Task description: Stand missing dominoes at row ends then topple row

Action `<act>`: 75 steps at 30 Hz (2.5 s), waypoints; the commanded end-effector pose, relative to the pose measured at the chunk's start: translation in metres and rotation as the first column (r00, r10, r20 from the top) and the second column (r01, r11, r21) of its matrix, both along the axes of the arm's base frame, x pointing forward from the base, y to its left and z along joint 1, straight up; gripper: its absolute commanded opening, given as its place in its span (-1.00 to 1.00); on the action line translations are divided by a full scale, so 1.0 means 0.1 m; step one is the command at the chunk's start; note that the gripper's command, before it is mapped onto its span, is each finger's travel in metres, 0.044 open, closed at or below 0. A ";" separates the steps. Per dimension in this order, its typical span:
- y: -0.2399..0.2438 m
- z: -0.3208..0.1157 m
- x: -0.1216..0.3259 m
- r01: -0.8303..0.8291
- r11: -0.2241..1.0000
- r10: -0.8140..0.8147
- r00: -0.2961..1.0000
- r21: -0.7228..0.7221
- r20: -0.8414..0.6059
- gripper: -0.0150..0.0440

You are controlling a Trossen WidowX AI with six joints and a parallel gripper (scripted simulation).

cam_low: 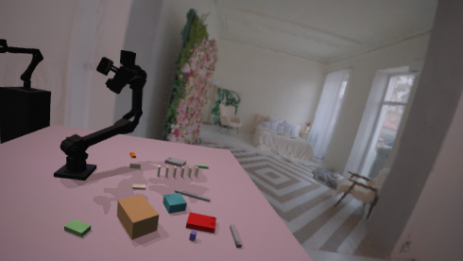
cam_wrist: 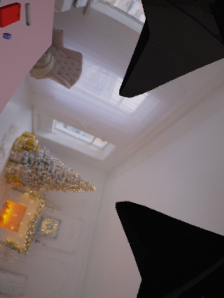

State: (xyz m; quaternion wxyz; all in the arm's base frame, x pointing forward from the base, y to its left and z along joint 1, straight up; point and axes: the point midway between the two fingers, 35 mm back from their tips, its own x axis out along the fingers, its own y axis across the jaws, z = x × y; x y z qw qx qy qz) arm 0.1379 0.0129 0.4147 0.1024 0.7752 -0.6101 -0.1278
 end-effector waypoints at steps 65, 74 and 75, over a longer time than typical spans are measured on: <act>-0.34 -3.11 1.56 0.031 -0.225 -0.971 -0.091 0.974 -0.221 1.00; -0.35 -3.48 1.59 0.031 -0.225 -0.971 -0.091 0.974 -0.221 1.00; -0.35 -3.56 1.59 0.031 -0.225 -0.971 -0.091 0.974 -0.221 1.00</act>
